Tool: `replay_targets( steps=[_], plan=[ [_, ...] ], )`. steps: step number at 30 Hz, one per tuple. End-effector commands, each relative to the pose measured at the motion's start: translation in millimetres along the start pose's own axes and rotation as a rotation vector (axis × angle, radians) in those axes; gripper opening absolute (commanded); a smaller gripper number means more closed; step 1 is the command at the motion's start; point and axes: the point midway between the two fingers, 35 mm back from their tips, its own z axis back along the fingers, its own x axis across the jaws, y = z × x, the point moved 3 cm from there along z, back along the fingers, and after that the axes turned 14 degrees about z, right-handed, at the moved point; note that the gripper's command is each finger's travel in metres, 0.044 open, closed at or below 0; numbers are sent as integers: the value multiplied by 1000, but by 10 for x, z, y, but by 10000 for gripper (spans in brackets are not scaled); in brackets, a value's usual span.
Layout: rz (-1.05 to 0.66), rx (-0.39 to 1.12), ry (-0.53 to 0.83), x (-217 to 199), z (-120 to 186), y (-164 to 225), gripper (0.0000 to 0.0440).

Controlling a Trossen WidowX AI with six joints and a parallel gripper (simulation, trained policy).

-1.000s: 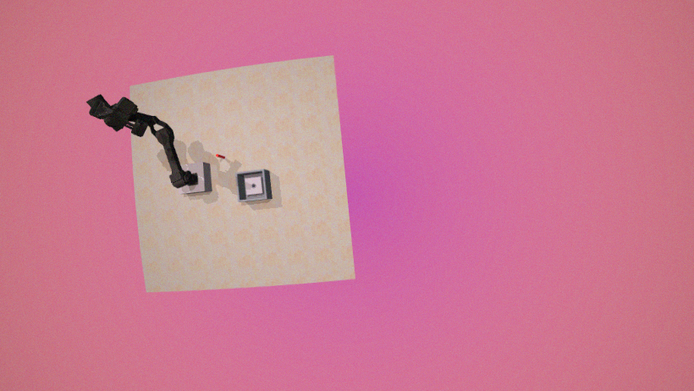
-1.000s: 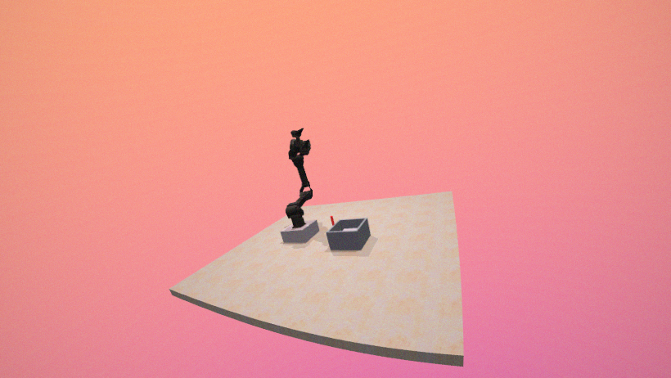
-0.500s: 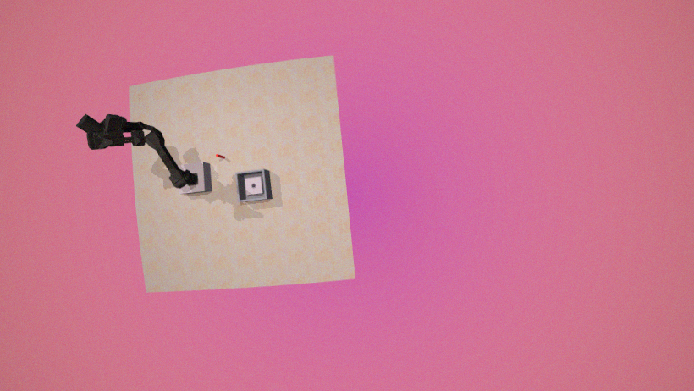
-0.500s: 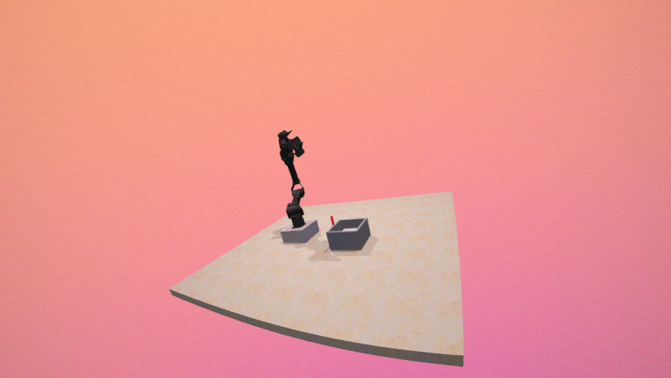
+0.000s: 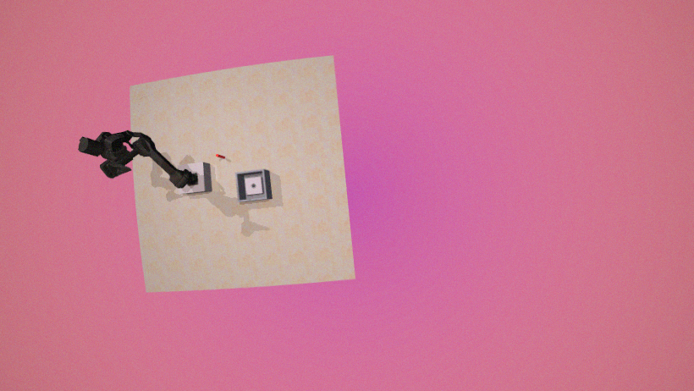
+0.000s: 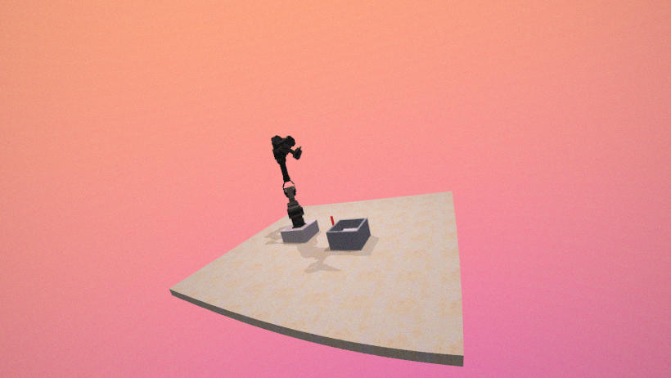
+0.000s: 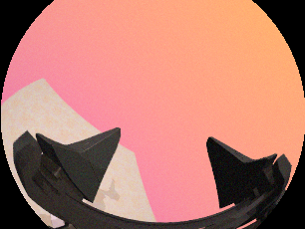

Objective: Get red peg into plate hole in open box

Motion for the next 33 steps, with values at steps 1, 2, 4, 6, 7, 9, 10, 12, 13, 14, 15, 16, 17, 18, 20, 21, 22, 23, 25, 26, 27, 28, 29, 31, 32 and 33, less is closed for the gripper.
replay_targets(
  steps=[1,2,4,6,7,9,10,12,13,14,15,16,17,18,20,21,22,23,25,26,27,28,29,31,32,33],
  plan=[
    [-120,40,-68,48,-128,181,440],
    [-148,50,-85,63,-155,219,440],
    [-203,69,-119,96,-211,292,440],
    [-258,91,-153,134,-266,363,440],
    [-284,102,-171,155,-294,397,440],
    [-337,126,-206,202,-348,462,440],
    [-362,139,-224,228,-375,494,440],
    [-412,166,-261,282,-428,555,440],
    [-437,180,-279,312,-454,584,440],
    [-461,195,-297,342,-480,612,440],
    [-485,210,-316,374,-505,640,440],
    [-508,226,-334,406,-530,666,440],
    [-531,242,-352,440,-555,692,440],
    [-554,259,-370,474,-580,717,440],
    [-604,296,-397,533,-633,765,440],
    [-626,314,-414,570,-656,788,440],
    [-646,333,-432,609,-676,809,440],
    [-666,352,-451,650,-694,828,440],
    [-705,392,-487,734,-730,865,440],
    [-723,414,-505,777,-747,882,440],
    [-741,436,-523,822,-763,898,440],
    [-758,458,-540,867,-778,914,440],
    [-774,481,-558,914,-793,928,440],
    [-805,530,-591,1009,-819,955,440],
    [-819,556,-607,1058,-831,967,440],
    [-833,582,-623,1108,-841,979,440]
  ],
)
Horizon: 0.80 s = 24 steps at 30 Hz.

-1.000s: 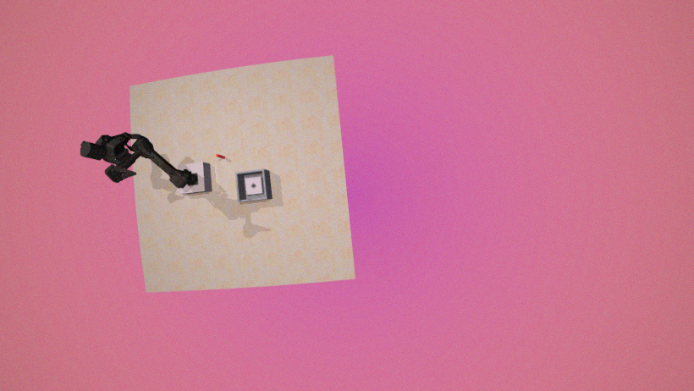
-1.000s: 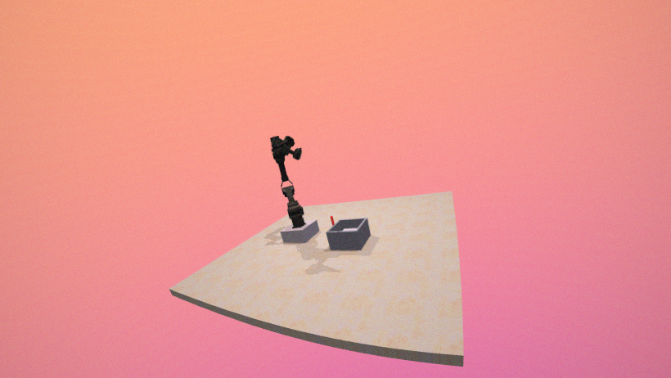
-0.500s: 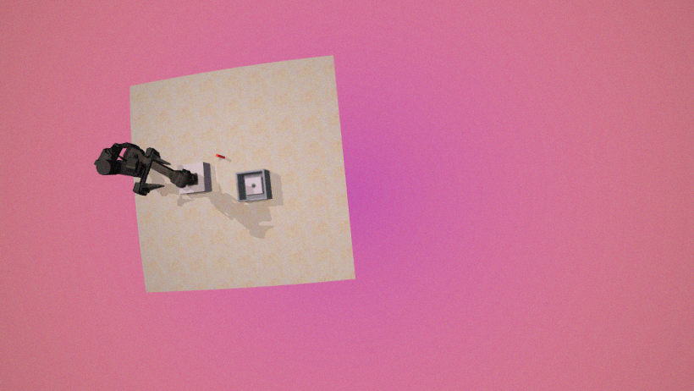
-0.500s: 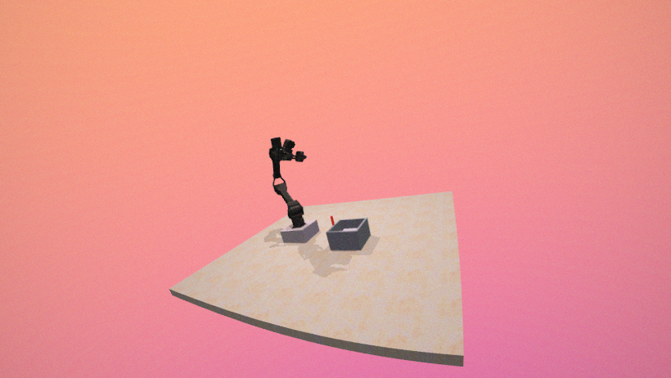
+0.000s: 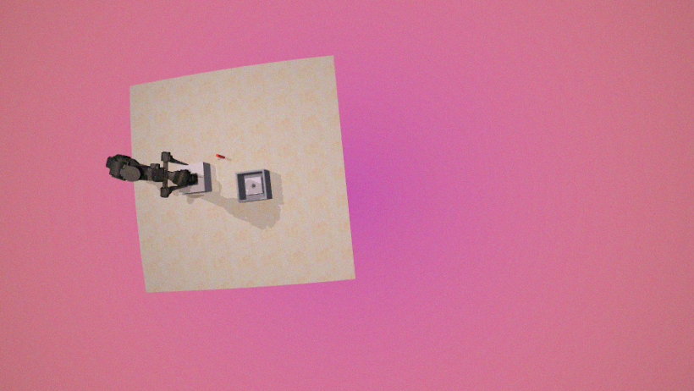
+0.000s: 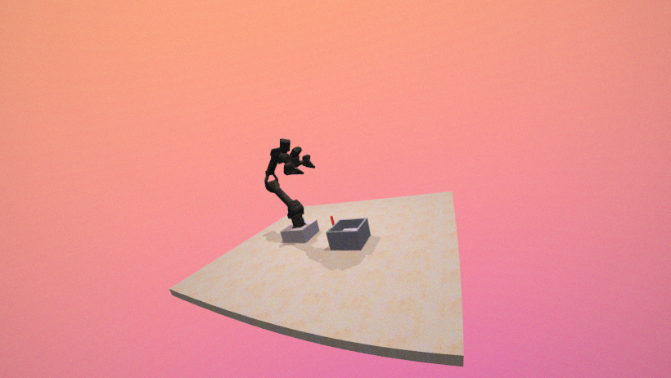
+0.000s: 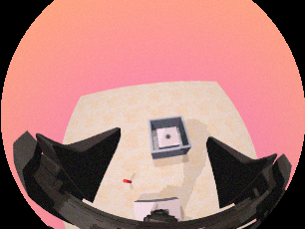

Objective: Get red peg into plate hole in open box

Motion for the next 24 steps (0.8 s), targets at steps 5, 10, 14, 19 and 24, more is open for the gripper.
replay_targets(
  steps=[5,10,14,19,24],
  plan=[
    [-143,218,-62,141,-348,232,440],
    [-220,363,-69,275,-537,389,440],
    [-272,480,-53,403,-674,527,440],
    [-322,609,-7,574,-818,705,440],
    [-354,716,57,749,-934,889,440]
  ],
)
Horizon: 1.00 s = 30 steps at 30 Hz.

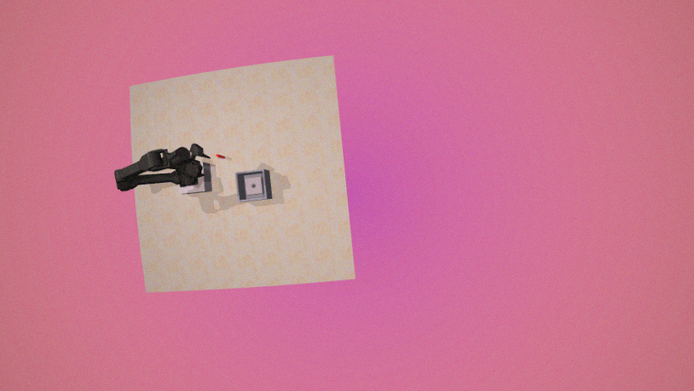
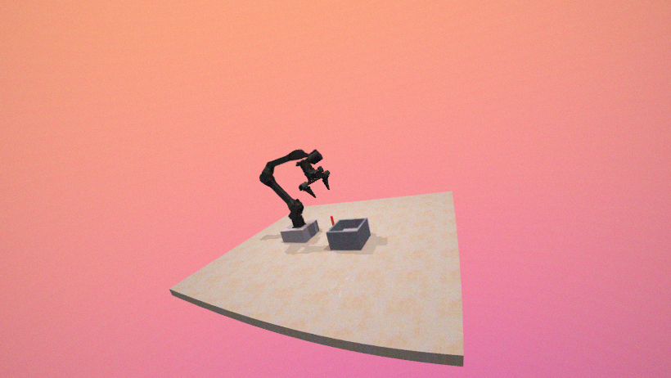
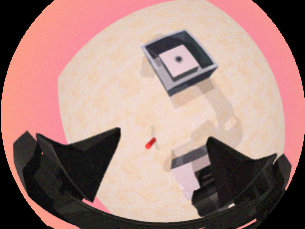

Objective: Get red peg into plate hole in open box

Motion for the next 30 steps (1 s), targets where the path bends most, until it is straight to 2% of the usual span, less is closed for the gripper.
replay_targets(
  steps=[1,18,30],
  plan=[
    [-39,75,64,81,-185,116,440],
    [-197,222,291,384,-923,613,440],
    [-254,214,299,493,-1485,845,440]
  ],
)
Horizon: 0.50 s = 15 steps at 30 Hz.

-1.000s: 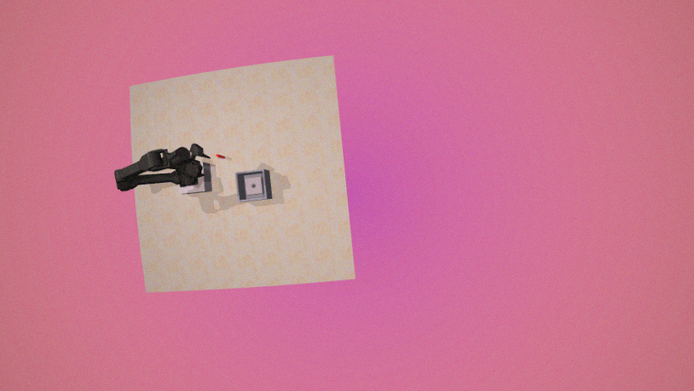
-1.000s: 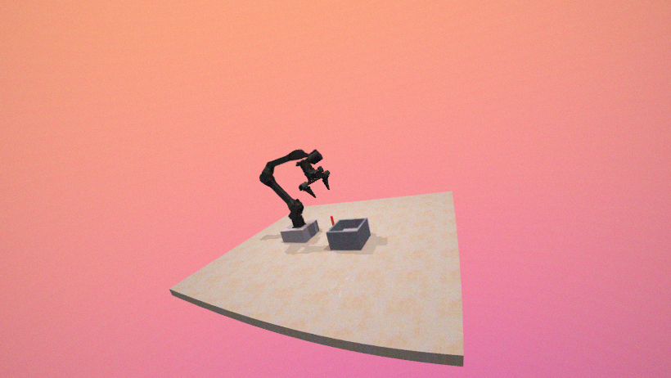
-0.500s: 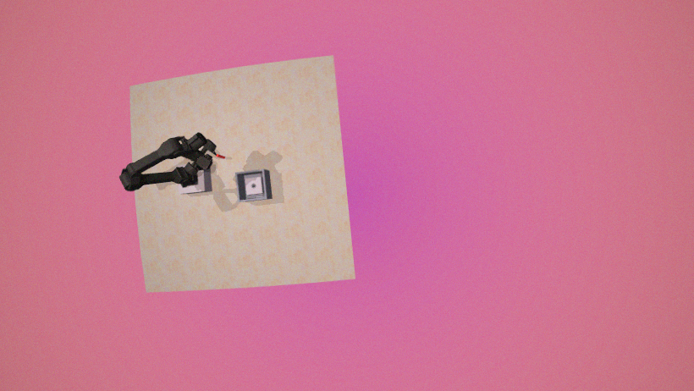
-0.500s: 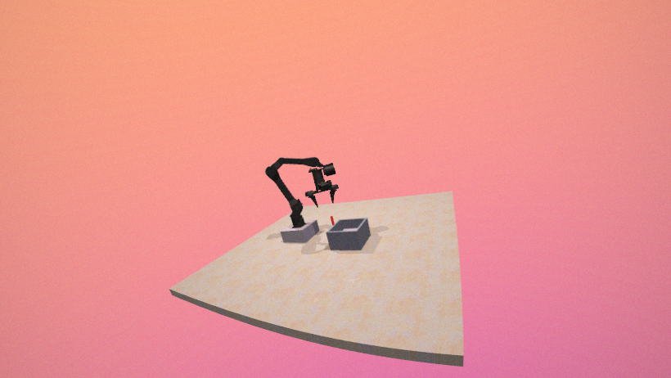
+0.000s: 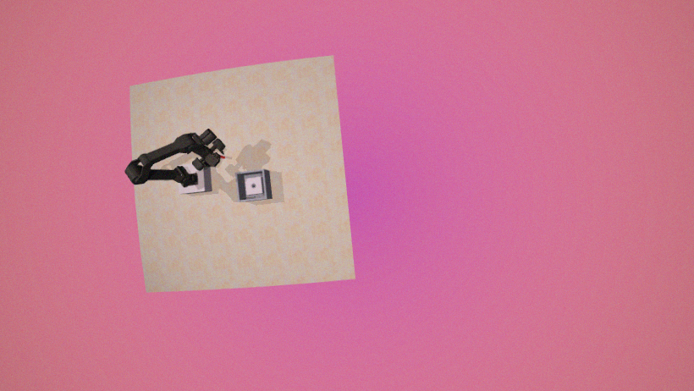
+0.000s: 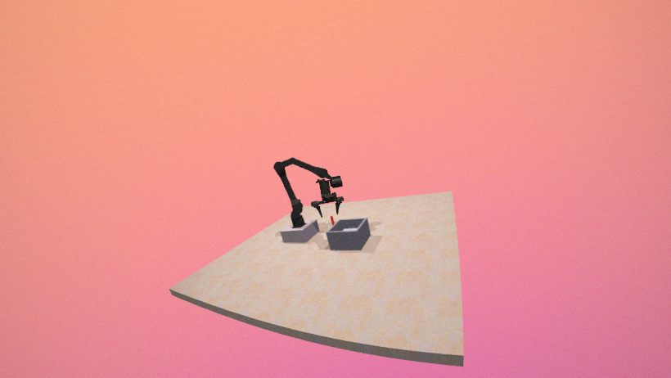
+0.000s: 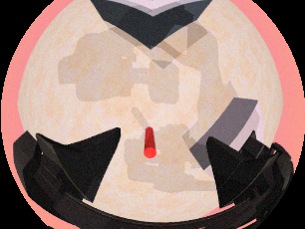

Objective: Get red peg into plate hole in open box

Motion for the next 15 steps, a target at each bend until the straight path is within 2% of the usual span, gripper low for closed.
replay_targets(
  steps=[1,11,15],
  plan=[
    [-12,-5,-7,48,-201,54,440],
    [-39,-16,-89,184,-599,156,434],
    [-57,0,-96,190,-685,197,366]
  ],
)
